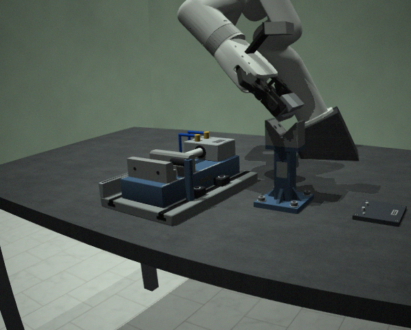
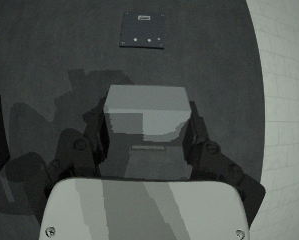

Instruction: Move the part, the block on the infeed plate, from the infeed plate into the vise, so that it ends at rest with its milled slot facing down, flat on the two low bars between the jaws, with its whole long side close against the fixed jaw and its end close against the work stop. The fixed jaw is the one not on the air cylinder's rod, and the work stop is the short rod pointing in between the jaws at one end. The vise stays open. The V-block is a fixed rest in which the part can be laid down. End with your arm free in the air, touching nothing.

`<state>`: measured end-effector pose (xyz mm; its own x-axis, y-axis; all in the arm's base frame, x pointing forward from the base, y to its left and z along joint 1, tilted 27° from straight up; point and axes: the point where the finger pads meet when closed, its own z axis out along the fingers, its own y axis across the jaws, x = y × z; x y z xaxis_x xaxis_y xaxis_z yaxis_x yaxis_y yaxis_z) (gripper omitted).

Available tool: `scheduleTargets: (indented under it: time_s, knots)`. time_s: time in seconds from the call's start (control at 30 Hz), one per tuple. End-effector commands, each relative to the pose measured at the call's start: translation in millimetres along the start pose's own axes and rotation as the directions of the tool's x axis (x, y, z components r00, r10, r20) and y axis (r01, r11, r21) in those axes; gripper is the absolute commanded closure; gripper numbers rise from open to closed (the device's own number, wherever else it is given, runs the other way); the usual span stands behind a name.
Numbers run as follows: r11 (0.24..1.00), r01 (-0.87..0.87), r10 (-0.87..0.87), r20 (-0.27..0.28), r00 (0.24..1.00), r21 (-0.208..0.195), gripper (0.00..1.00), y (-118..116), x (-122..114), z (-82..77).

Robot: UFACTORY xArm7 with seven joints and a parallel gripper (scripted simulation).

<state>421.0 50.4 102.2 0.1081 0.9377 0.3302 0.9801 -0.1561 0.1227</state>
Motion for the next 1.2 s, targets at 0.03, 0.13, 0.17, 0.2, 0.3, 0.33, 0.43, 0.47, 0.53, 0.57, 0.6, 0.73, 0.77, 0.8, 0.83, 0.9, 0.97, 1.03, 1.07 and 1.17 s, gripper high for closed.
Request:
scheduleTargets:
  time_s: [0.03,0.13,0.17,0.2,0.3,0.33,0.43,0.47,0.53,0.57,0.6,0.73,0.77,0.8,0.83,0.9,0.97,1.03,1.07,1.17]
  knots:
    - [1.000,0.003,-0.003,0.000,1.000,-0.002,1.00,1.1,1.4,-0.9]
    - [1.000,0.003,-0.003,0.000,1.000,-0.002,1.00,1.1,1.4,-0.9]
    - [1.000,0.003,-0.003,0.000,1.000,-0.002,1.00,1.1,1.4,-0.9]
    - [1.000,0.003,-0.003,0.000,1.000,-0.002,1.00,1.1,1.4,-0.9]
    - [1.000,0.003,-0.003,0.000,1.000,-0.002,1.00,1.1,1.4,-0.9]
    - [1.000,0.003,-0.003,0.000,1.000,-0.002,1.00,1.1,1.4,-0.9]
    - [1.000,0.003,-0.003,0.000,1.000,-0.002,1.00,1.1,1.4,-0.9]
    - [1.000,0.003,-0.003,0.000,1.000,-0.002,1.00,1.1,1.4,-0.9]
    - [1.000,0.003,-0.003,0.000,1.000,-0.002,1.00,1.1,1.4,-0.9]
    - [1.000,0.003,-0.003,0.000,1.000,-0.002,1.00,1.1,1.4,-0.9]
    - [1.000,0.003,-0.003,0.000,1.000,-0.002,1.00,1.1,1.4,-0.9]
    - [1.000,0.003,-0.003,0.001,1.000,-0.002,1.00,1.1,1.4,-0.9]
    - [1.000,0.003,-0.003,0.001,1.000,-0.002,1.00,1.1,1.4,-0.9]
    - [1.000,0.003,-0.003,0.001,1.000,-0.002,1.00,1.1,1.4,-0.9]
    - [1.000,0.003,-0.003,0.002,1.000,-0.002,1.00,1.0,1.4,-0.9]
    - [1.000,0.003,-0.003,0.003,1.000,-0.002,1.00,1.0,1.4,-0.9]
    - [1.000,0.003,-0.003,0.006,1.000,-0.002,1.00,0.9,1.4,-0.9]
    - [1.000,0.003,-0.003,0.009,1.000,-0.002,1.00,0.8,1.4,-0.8]
    - [1.000,0.003,-0.003,0.011,1.000,-0.002,1.00,0.8,1.4,-0.8]
    - [1.000,0.003,-0.003,0.018,1.000,-0.002,1.00,0.6,1.5,-0.8]
